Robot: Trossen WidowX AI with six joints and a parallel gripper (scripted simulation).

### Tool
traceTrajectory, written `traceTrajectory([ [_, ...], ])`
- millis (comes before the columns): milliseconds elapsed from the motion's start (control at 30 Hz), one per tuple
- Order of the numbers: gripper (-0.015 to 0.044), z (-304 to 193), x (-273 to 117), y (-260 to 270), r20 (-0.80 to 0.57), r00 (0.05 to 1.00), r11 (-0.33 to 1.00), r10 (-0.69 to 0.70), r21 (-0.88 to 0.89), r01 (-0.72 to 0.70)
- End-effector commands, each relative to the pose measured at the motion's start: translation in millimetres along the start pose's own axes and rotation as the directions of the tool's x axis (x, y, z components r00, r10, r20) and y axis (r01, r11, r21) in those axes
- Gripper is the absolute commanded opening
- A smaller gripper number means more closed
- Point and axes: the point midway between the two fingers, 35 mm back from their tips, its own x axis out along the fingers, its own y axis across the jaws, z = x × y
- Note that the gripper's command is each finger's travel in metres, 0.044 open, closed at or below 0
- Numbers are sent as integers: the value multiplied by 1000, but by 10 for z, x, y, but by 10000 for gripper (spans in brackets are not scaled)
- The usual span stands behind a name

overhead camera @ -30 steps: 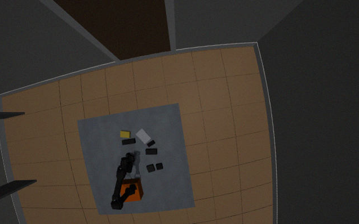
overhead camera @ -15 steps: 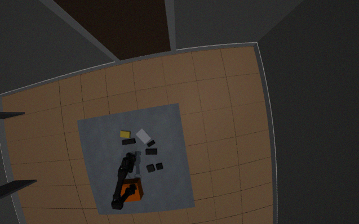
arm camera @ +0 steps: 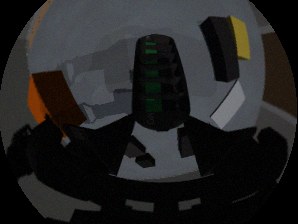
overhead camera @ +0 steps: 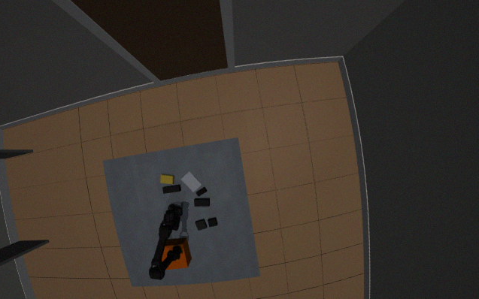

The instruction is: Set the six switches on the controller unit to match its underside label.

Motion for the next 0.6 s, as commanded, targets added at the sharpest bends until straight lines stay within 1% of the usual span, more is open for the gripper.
traceTrajectory([
  [0,337,14,76,42,12,1000,1000,19,-11,-19],
  [567,337,-63,183,44,11,1000,1000,19,-11,-19],
])
